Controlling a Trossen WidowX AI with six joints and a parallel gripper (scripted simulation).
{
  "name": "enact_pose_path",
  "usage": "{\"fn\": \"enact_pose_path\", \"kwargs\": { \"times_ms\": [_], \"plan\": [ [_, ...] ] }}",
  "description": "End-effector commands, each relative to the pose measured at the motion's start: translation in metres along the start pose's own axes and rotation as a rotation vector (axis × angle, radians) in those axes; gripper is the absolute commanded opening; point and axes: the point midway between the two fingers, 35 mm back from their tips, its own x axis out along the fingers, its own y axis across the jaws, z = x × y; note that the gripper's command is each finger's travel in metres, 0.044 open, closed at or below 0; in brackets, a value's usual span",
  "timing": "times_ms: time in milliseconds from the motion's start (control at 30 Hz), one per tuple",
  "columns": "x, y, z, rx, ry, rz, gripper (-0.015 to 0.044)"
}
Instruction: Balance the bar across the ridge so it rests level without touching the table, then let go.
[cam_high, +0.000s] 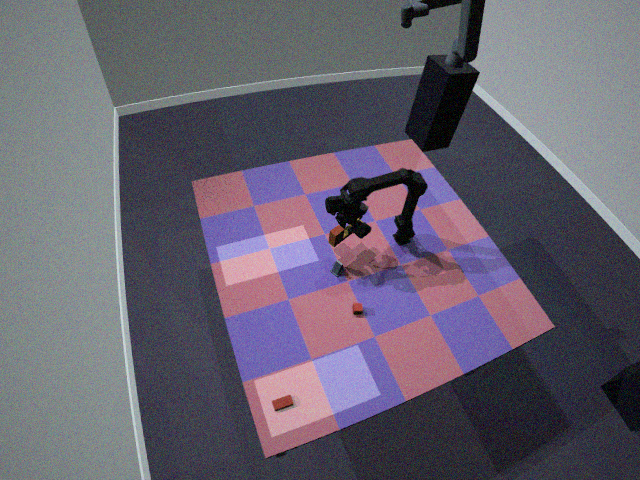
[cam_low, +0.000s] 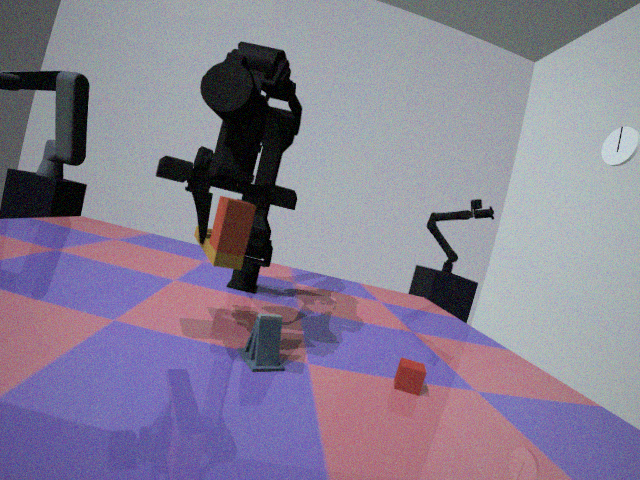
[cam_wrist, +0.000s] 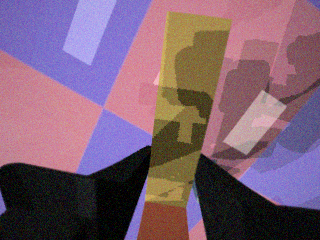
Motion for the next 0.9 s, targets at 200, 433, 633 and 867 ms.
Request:
{"fn": "enact_pose_path", "kwargs": {
  "times_ms": [200,433,633,867],
  "plan": [
    [-0.002,-0.022,-0.027,-0.025,0.007,0.003,0.0],
    [-0.001,-0.041,-0.045,-0.045,0.008,0.002,0.0],
    [-0.001,-0.058,-0.06,-0.063,0.009,0.0,0.0],
    [0.003,-0.062,-0.063,-0.066,0.01,0.0,0.0]
  ]
}}
